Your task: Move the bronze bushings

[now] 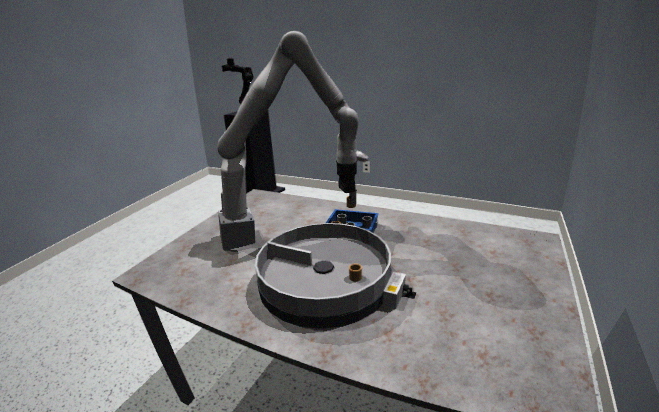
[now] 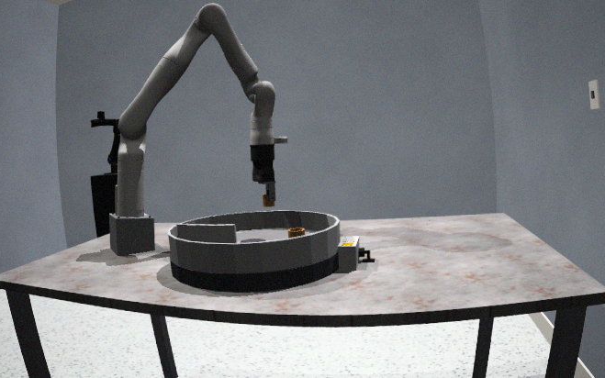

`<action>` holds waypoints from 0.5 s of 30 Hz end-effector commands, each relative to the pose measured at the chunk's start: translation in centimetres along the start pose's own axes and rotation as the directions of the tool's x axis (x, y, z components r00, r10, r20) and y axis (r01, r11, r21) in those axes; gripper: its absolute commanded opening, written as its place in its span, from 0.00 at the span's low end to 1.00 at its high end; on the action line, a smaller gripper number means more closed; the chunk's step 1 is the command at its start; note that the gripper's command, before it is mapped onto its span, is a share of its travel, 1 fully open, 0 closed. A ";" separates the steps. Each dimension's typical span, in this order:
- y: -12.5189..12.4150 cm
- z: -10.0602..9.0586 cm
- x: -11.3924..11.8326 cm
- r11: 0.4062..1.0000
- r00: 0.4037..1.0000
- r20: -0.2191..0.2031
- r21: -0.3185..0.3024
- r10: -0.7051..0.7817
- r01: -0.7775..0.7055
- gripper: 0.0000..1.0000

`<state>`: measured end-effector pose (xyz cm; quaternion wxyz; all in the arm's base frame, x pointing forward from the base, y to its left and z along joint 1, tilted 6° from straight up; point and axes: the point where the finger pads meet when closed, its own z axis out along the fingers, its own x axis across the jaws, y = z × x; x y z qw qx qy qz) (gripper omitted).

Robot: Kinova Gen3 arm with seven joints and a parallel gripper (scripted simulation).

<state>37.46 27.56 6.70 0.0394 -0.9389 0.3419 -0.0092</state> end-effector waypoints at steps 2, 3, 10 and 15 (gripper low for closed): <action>-0.6 -2.3 0.3 1.000 1.000 -0.008 0.024 0.003 -0.003 0.00; -0.6 -2.6 0.3 1.000 1.000 -0.008 0.024 0.003 -0.003 0.00; -0.6 -3.8 0.3 1.000 1.000 -0.008 0.024 0.003 -0.003 0.00; -0.6 -4.3 0.3 1.000 1.000 -0.008 0.024 0.003 -0.003 0.00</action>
